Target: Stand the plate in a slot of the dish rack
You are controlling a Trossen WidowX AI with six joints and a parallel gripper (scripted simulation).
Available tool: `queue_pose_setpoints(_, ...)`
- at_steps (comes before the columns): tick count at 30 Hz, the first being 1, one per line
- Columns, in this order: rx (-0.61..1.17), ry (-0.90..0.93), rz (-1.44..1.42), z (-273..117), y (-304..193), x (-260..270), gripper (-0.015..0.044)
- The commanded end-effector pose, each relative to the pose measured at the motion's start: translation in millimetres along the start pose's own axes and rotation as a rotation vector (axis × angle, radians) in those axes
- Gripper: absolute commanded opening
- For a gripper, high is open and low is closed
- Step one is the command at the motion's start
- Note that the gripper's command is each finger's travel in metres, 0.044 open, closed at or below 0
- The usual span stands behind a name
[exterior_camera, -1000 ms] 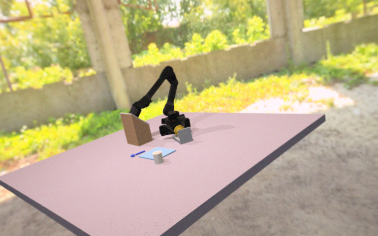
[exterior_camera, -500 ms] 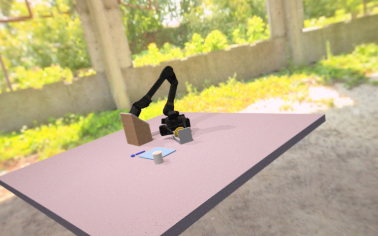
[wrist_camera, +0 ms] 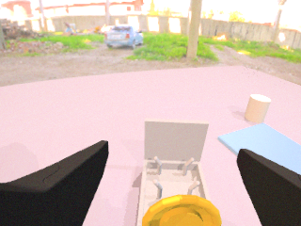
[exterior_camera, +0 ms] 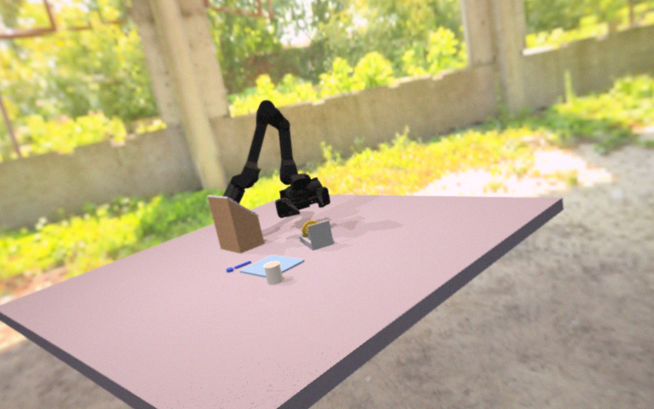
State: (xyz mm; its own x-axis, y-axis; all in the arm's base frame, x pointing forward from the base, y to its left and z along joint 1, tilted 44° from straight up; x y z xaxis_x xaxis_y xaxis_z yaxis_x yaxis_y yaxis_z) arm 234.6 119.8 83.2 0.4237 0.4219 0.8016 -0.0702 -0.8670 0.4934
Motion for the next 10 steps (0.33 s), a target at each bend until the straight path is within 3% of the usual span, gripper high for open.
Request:
queue_pose_setpoints(1,-0.001,0.003,-0.007,-4.8,32.0,8.1,0.04)
queue_pose_setpoints(10,-0.006,0.009,-0.018,-7.9,56.0,15.5,0.04)
Point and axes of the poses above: the point midway between the two fingers, 35 mm back from their tips, its own z axis out along the fingers, its own x axis across the jaws, y = z × x, the point moved 1 cm from there along -z, back along the fingers, and after that the axes turned 13 degrees about z, right-handed, at the moved point
